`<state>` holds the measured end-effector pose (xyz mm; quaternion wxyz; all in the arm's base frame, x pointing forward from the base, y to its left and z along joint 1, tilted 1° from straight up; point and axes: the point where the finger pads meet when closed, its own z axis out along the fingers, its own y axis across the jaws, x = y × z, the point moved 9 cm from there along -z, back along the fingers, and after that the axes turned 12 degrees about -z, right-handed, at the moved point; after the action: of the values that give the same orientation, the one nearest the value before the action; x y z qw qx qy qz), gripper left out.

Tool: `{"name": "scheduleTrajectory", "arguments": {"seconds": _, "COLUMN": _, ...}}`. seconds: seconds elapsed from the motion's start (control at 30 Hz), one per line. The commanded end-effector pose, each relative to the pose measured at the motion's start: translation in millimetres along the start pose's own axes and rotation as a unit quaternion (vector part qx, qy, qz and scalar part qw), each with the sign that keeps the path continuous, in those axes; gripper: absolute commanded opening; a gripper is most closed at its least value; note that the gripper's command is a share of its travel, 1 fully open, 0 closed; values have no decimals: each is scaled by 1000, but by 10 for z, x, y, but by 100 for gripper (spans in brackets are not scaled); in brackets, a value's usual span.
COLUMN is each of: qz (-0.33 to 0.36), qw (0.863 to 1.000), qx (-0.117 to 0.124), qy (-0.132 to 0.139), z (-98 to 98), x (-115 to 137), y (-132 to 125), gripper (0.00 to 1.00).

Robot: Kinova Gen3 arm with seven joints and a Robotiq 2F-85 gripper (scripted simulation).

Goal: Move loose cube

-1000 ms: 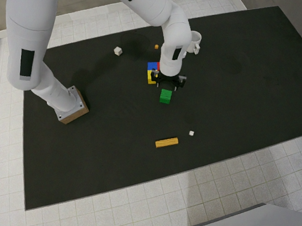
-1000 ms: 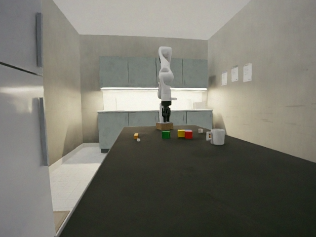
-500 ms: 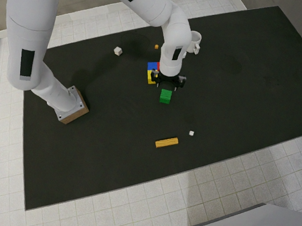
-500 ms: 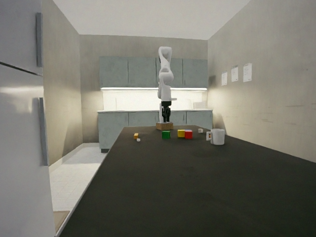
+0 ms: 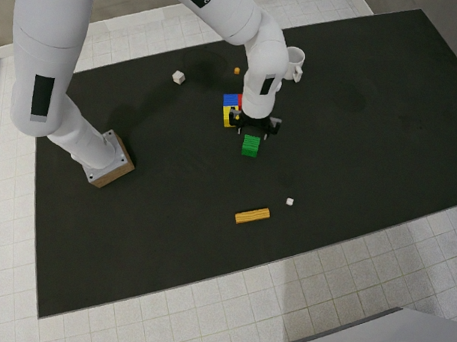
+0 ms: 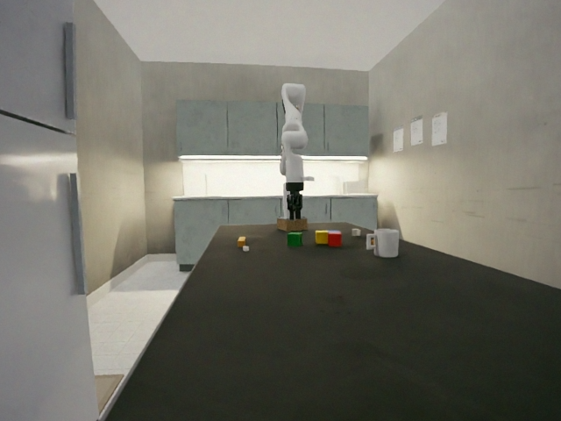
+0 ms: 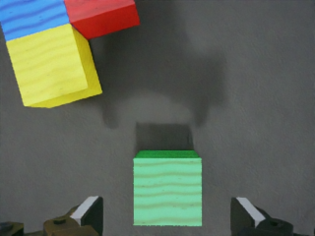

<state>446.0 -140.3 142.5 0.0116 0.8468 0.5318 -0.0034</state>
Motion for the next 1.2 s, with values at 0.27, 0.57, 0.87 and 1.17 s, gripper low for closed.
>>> {"name": "scheduleTrajectory", "arguments": {"seconds": 0.27, "qz": -3, "qw": 1000, "qx": 0, "qy": -1, "z": 153, "x": -14, "y": 2, "gripper": 80}}
{"name": "scheduleTrajectory", "arguments": {"seconds": 0.57, "qz": -3, "qw": 1000, "qx": -1, "qy": -1, "z": 273, "x": -14, "y": 7, "gripper": 80}}
{"name": "scheduleTrajectory", "arguments": {"seconds": 0.87, "qz": -3, "qw": 1000, "qx": -1, "qy": -1, "z": 335, "x": -14, "y": 9, "gripper": 80}}
{"name": "scheduleTrajectory", "arguments": {"seconds": 1.17, "qz": -3, "qw": 1000, "qx": 0, "qy": -1, "z": 363, "x": -14, "y": 8, "gripper": 80}}
